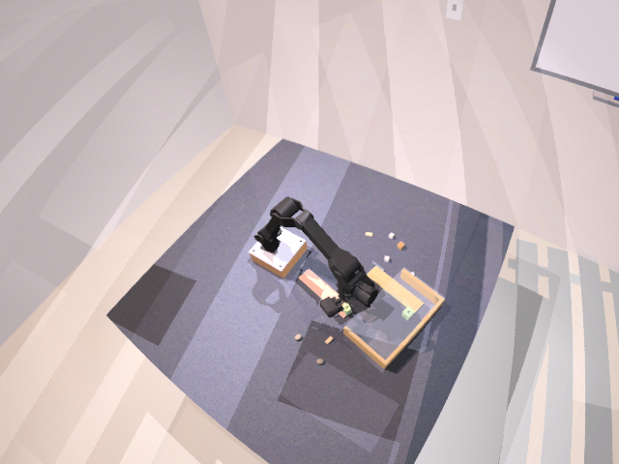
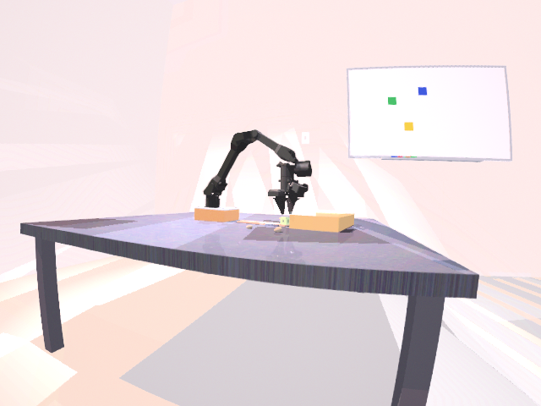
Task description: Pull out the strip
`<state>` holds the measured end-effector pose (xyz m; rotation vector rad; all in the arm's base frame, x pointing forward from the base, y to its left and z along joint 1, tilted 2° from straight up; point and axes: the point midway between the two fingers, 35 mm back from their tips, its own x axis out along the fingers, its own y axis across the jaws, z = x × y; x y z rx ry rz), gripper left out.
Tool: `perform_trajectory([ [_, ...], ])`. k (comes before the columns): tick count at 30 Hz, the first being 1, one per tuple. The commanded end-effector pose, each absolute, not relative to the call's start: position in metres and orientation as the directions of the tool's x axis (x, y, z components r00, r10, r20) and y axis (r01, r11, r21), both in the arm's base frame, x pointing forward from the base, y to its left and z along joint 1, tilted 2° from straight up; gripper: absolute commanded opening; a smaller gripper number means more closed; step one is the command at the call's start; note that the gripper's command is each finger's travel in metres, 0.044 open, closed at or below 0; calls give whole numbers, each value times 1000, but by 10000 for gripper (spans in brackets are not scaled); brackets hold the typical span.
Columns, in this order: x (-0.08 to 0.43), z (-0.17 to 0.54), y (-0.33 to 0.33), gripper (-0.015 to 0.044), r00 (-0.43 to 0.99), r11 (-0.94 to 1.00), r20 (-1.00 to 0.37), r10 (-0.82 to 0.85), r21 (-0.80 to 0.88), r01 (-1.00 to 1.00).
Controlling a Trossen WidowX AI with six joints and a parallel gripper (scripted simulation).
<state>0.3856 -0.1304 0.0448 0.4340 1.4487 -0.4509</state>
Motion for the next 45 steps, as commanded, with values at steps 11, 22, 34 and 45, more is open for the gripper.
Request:
perform_trajectory([
  [11, 384, 19, -130, 250, 58, 845, -998, -25, 10, 535],
  [22, 383, 6, -129, 250, 58, 845, -998, -25, 10, 535],
  [34, 385, 9, -130, 125, 63, 842, -998, -29, 9, 540],
  [45, 373, 18, -126, 0, 61, 842, -998, -28, 9, 539],
])
